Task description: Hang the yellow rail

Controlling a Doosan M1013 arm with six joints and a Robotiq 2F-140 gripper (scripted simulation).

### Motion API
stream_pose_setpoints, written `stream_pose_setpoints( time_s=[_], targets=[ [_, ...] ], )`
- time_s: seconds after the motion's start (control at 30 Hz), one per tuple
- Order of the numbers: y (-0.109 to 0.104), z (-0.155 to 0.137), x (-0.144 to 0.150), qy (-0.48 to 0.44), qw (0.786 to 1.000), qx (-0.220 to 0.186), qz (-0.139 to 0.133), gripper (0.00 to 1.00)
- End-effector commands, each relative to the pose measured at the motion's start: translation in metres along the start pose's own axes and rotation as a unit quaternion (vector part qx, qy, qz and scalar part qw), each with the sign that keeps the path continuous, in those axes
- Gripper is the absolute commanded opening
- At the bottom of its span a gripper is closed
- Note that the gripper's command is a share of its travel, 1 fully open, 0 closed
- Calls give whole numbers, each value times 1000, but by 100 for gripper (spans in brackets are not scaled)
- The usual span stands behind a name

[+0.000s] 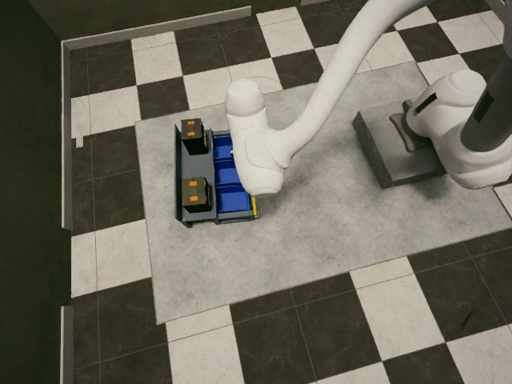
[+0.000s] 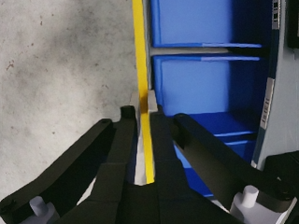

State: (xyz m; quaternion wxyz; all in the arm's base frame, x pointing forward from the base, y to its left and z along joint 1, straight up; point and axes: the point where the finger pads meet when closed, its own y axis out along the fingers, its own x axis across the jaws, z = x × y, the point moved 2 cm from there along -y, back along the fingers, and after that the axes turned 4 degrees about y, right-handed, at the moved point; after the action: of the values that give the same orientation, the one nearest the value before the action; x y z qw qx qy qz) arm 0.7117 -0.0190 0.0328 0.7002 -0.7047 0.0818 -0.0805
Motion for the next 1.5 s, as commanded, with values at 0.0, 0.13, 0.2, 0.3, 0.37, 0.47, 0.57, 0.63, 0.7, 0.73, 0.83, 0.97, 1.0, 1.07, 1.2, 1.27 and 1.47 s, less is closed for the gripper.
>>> stream_pose_setpoints(
  time_s=[0.0,0.13,0.2,0.3,0.37,0.47,0.57,0.63,0.7,0.73,0.83,0.97,1.0,1.07,1.2,1.27,1.47],
  targets=[
    [2,0,0,0,1000,0,0,10],
    [6,0,-1,0,1000,0,0,10],
    [6,0,-1,0,1000,0,0,10],
    [6,0,-1,0,1000,0,0,10],
    [6,0,-1,0,1000,0,0,10],
    [6,0,-1,0,1000,0,0,10],
    [7,0,-1,0,1000,0,0,10],
    [9,0,-1,0,1000,0,0,10],
    [9,0,-1,0,1000,0,0,10],
    [9,0,-1,0,1000,0,0,10],
    [9,0,-1,0,1000,0,0,10],
    [9,0,-1,0,1000,0,0,10],
    [9,0,-1,0,1000,0,0,10],
    [9,0,-1,0,1000,0,0,10],
    [11,0,-1,0,1000,0,0,10],
    [11,0,-1,0,1000,0,0,10],
    [11,0,-1,0,1000,0,0,10]
  ],
)
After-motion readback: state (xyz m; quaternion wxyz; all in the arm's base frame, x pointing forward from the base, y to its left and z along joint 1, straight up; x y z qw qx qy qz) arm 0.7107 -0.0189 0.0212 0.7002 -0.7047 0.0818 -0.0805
